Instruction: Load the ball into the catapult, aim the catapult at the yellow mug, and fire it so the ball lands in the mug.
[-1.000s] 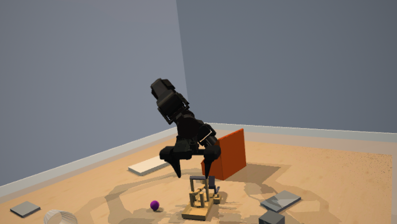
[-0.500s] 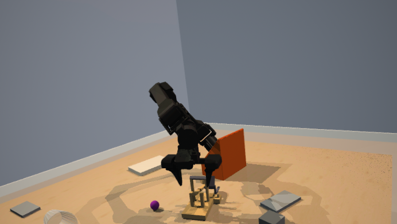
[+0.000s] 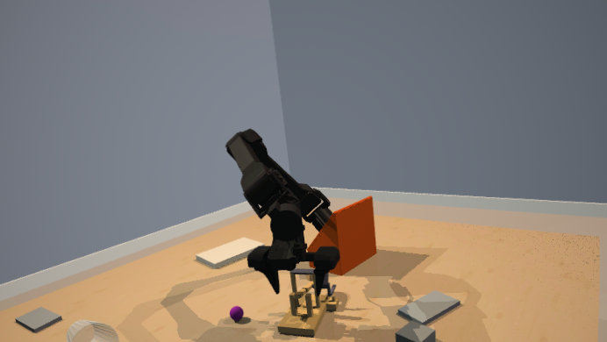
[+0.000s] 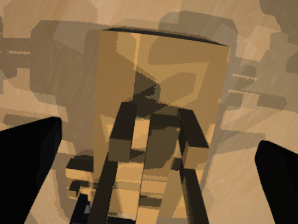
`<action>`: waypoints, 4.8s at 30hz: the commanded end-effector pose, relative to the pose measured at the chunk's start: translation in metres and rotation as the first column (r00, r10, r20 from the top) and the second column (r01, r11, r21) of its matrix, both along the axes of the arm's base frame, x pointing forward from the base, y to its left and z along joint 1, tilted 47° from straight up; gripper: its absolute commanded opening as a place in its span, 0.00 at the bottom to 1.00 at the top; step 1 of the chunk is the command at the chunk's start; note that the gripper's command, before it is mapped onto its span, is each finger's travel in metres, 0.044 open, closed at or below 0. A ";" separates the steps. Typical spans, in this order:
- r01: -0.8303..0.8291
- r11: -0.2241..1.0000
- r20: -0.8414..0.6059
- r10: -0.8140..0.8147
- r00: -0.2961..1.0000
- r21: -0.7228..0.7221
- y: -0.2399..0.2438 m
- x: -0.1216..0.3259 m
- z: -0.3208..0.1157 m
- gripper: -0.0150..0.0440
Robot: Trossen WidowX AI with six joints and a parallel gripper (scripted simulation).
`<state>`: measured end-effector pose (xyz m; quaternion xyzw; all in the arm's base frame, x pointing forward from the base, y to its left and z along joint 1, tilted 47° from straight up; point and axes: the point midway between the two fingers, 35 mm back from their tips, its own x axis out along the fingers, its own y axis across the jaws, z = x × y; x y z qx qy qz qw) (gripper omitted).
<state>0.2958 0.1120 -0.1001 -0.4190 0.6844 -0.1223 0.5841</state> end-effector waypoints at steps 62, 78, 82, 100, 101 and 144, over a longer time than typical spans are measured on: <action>-0.004 1.000 -0.005 0.004 1.000 -0.003 -0.001 -0.001 -0.002 0.25; -0.008 1.000 -0.008 0.008 1.000 -0.006 -0.019 0.001 -0.020 0.25; -0.009 1.000 -0.008 0.009 1.000 -0.007 -0.024 0.001 -0.024 0.25; 0.005 1.000 -0.006 -0.005 1.000 -0.005 -0.028 0.001 -0.026 0.57; 0.005 1.000 -0.006 -0.005 1.000 -0.005 -0.028 0.001 -0.026 0.61; 0.203 0.979 0.212 -0.205 0.956 0.034 -0.067 0.065 0.085 0.76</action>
